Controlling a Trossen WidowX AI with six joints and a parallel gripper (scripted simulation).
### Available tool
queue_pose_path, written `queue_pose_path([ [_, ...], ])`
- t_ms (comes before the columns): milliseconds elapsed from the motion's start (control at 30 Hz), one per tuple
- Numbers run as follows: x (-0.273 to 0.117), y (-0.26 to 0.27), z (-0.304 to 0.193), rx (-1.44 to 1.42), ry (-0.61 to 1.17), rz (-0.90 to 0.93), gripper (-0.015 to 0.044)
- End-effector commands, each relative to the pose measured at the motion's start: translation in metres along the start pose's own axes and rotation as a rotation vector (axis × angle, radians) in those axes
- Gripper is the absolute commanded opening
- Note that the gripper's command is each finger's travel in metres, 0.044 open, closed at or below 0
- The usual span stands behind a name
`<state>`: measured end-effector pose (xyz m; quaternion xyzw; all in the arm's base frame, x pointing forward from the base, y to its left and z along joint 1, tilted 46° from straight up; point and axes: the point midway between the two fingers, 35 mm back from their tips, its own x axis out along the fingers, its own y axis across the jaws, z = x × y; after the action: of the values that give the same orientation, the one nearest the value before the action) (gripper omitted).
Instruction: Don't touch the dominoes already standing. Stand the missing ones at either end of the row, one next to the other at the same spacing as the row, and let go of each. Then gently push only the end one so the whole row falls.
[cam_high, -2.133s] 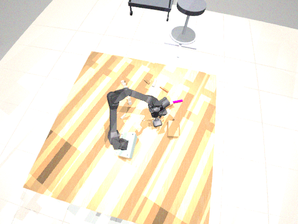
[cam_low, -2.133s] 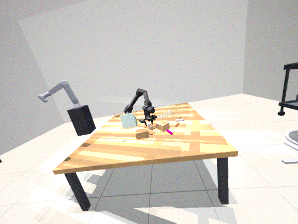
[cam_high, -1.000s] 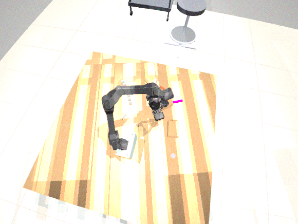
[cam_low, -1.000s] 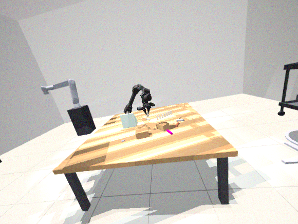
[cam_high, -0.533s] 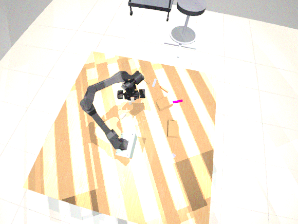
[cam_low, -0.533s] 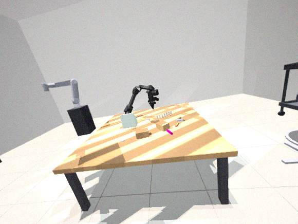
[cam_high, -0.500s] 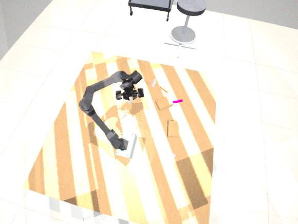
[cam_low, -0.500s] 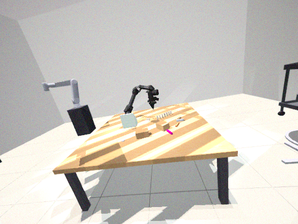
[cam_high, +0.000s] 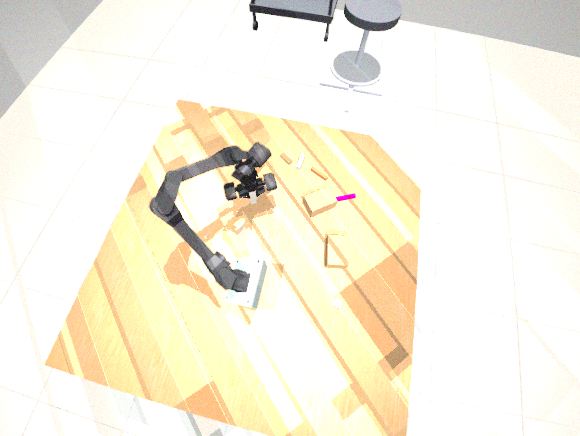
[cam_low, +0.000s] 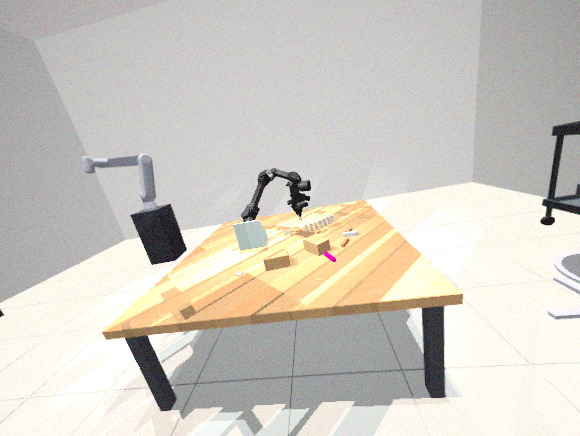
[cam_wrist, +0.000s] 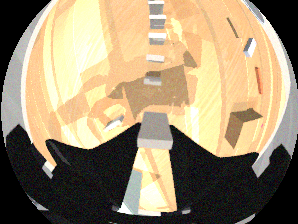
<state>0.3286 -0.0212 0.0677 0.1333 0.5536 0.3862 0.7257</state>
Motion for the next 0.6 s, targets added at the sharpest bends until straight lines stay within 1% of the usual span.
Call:
queue_pose_path([
  [0,0.02,-0.001,0.0,0.001,-0.004,0.005,0.0107],
  [400,0.085,0.006,-0.003,0.018,-0.003,0.013,0.0107],
  [567,0.092,0.008,-0.004,0.022,-0.003,0.015,0.0107],
])
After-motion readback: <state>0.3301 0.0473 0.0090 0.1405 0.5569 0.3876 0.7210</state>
